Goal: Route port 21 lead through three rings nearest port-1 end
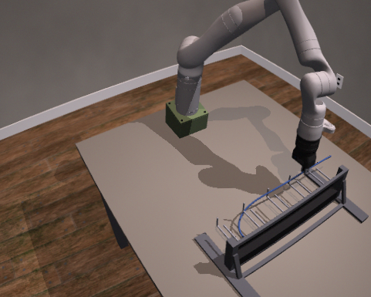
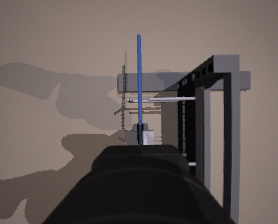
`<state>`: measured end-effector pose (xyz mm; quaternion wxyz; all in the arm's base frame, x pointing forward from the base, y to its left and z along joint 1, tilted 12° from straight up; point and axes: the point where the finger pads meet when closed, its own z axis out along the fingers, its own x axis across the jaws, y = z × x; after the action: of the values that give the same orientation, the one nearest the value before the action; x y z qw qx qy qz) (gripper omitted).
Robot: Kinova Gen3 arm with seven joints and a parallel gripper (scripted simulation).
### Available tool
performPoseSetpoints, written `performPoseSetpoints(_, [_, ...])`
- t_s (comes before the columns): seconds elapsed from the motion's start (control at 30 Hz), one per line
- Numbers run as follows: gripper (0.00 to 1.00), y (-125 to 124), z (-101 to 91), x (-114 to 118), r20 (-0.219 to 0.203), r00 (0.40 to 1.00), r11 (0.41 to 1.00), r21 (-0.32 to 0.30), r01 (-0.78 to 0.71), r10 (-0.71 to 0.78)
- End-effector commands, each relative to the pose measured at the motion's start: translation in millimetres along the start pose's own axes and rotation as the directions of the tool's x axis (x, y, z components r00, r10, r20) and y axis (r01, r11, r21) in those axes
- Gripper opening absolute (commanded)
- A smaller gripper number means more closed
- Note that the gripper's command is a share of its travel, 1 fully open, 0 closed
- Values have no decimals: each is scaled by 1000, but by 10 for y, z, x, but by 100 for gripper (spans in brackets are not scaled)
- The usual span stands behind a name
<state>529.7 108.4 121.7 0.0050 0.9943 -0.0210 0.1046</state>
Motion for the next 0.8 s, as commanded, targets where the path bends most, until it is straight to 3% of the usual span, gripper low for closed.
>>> performPoseSetpoints(0.0, [0,33,62,-8,4,1000,1000,-5,-4,4])
performPoseSetpoints(0.77, [0,34,275,-9,4,1000,1000,-5,-4,4])
